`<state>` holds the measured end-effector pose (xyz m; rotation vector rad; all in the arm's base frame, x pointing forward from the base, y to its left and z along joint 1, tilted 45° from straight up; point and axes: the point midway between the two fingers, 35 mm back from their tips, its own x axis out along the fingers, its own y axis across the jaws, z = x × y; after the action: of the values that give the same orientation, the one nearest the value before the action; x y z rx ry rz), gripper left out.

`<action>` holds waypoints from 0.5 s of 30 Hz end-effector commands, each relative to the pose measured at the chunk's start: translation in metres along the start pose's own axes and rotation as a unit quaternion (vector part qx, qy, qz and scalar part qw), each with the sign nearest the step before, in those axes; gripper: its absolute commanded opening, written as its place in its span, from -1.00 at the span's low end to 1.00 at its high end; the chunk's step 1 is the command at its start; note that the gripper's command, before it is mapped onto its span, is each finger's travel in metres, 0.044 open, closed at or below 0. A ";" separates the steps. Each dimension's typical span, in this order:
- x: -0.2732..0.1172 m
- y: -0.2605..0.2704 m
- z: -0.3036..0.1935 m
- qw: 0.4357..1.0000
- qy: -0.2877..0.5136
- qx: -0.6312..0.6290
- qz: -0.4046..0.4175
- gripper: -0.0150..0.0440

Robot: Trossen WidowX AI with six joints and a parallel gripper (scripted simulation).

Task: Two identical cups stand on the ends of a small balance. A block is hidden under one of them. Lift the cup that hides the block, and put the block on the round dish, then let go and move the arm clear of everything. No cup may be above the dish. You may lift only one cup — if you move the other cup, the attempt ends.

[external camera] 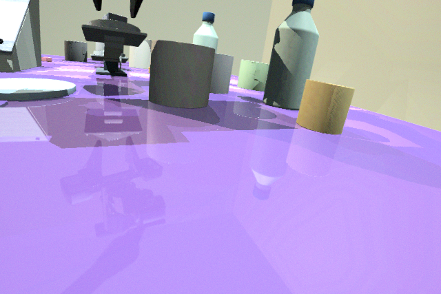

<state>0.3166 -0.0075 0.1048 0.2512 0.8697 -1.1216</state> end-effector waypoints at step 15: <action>0.026 -0.003 -0.001 1.000 -0.002 -0.005 -0.004 0.30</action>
<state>0.3194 -0.0236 0.0890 0.2499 0.8689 -1.1241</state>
